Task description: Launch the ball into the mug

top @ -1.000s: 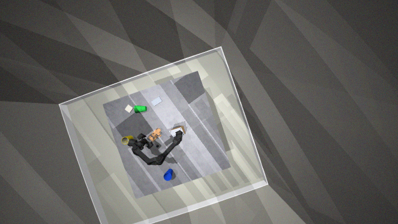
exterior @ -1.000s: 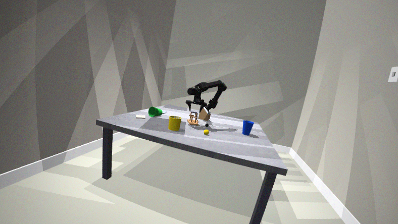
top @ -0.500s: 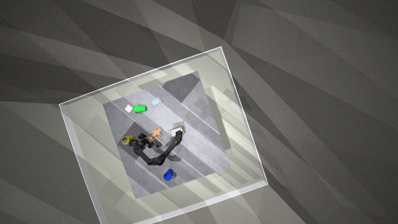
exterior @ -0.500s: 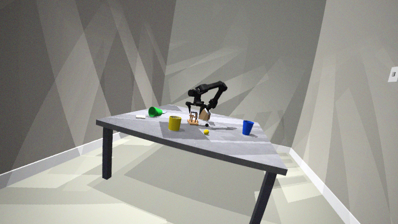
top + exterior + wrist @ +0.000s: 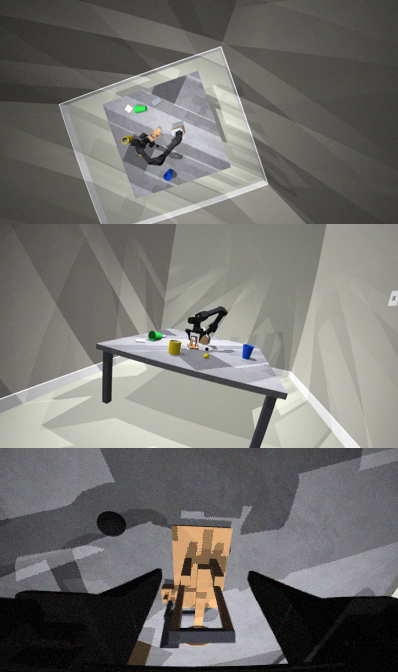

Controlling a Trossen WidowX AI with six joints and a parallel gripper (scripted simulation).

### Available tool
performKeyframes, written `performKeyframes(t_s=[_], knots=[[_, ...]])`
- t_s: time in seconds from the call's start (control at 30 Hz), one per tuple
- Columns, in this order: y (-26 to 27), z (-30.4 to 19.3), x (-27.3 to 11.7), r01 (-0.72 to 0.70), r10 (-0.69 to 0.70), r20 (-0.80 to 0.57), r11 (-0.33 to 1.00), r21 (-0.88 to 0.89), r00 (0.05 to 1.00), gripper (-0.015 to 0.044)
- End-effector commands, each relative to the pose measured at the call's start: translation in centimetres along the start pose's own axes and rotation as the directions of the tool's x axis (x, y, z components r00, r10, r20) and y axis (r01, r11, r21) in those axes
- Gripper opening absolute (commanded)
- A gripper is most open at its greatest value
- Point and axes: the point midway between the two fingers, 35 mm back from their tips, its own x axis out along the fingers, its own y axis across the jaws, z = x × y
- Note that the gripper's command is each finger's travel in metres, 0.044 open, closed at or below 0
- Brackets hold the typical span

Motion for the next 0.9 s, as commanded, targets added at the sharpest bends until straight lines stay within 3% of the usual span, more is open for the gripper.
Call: performKeyframes(t_s=[0.0, 0.77, 0.87], knots=[[0.2, -0.2, 0.8, -0.01, 0.01, -0.002, 1.0, 0.008, 1.0, 0.044], [0.3, -0.2, 4.0, -0.012, 0.012, -0.001, 1.0, 0.008, 1.0, 0.044], [0.2, -0.1, 3.7, -0.005, 0.005, 0.0, 1.0, 0.0, 1.0, 0.0361]])
